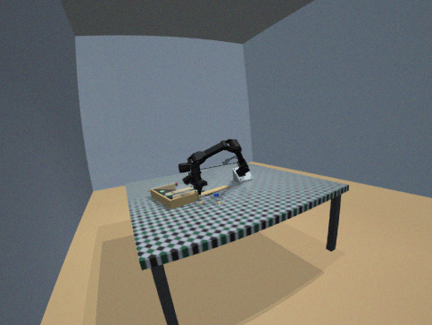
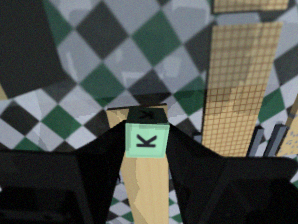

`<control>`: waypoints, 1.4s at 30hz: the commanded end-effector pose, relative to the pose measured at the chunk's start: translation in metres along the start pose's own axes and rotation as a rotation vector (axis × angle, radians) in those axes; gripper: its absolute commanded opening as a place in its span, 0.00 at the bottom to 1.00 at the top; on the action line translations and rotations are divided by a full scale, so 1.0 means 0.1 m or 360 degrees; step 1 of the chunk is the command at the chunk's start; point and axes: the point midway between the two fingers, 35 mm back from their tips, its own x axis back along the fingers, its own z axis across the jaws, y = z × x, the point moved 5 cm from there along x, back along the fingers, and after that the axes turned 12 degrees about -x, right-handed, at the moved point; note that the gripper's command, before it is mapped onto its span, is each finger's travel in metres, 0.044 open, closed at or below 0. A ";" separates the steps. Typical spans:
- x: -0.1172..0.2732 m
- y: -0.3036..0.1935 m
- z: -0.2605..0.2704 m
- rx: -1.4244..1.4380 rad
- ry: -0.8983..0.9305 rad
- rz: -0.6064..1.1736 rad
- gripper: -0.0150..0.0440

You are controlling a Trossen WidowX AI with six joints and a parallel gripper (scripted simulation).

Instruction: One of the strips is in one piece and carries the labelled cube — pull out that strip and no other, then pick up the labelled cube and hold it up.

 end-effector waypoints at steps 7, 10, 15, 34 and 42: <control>0.21 -0.24 -0.12 -0.0007 -0.0001 0.0004 0.25; 0.31 -0.38 -0.18 -0.0011 0.0000 0.0006 0.25; 0.42 -0.54 -0.25 -0.0016 0.0004 0.0010 0.25; 0.42 -1.04 -0.46 -0.0019 0.0002 0.0013 0.25; 0.65 -1.03 -0.47 -0.0019 0.0000 0.0013 0.25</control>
